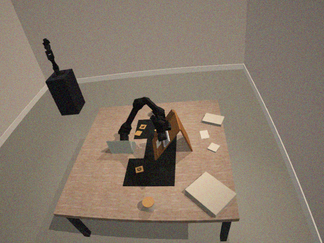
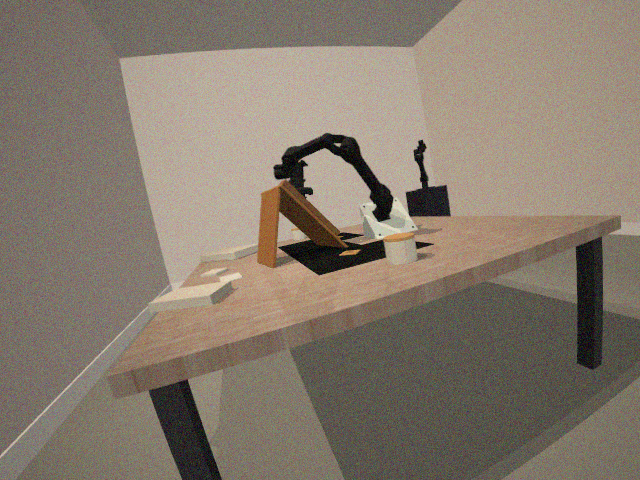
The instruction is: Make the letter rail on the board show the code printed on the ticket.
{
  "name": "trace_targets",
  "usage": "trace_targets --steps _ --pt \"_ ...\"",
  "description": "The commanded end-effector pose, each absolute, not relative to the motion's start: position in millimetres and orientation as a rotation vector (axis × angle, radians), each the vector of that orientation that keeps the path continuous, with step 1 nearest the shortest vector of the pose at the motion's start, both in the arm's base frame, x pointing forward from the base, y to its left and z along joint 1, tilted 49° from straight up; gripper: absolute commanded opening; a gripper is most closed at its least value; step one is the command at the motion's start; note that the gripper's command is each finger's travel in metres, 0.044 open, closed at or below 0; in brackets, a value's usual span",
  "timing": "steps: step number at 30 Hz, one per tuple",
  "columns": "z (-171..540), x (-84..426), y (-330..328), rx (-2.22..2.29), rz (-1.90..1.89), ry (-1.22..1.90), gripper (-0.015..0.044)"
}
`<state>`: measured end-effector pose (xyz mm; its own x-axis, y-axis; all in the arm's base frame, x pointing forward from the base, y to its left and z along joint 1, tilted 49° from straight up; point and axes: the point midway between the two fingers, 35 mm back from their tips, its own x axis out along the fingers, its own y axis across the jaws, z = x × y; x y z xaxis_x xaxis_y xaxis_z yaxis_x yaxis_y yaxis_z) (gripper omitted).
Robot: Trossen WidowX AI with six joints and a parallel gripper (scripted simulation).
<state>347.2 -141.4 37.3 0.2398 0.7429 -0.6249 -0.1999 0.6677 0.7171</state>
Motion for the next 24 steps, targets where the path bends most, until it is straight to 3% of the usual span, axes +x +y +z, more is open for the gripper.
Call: trace_targets --steps 1,24 --pt "37.7 350.3 -141.4 0.562 0.69 1.152 0.0" --pt "35.6 357.4 -136.1 0.562 0.691 1.151 0.0"
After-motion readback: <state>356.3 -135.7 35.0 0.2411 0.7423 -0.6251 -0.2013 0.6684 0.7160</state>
